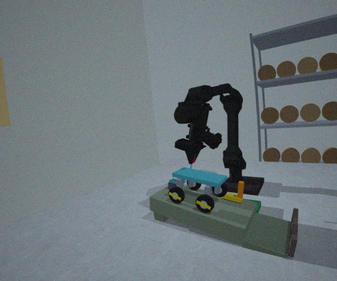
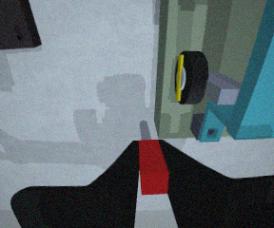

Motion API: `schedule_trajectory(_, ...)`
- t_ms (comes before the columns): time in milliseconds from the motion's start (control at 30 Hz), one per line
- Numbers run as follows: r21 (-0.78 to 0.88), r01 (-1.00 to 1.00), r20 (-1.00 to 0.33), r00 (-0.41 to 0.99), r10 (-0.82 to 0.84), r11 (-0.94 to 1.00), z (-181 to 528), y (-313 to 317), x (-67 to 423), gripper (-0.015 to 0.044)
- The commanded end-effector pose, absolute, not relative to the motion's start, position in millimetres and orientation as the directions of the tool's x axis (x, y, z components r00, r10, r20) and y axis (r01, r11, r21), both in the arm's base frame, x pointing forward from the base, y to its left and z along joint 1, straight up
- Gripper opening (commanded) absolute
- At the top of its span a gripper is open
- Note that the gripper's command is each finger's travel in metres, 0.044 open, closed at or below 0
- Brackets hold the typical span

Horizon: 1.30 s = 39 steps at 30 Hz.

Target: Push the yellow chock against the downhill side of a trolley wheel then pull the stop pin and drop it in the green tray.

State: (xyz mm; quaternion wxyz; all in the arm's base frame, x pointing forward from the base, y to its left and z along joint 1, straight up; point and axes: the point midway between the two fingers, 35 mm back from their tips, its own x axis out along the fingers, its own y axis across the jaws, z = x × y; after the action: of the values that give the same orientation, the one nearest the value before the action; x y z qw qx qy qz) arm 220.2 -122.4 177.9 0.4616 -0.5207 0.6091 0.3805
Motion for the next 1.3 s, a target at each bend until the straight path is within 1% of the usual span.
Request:
schedule_trajectory(0, -0.023, -0.985, -0.957, -0.028, -0.29, 0.173, 176.1, -107.2, 221.7, 0.0)
schedule_trajectory(1267, -0.023, -0.985, -0.96, -0.027, -0.278, 0.173, 153.9, 40.6, 243.6, 0.0)
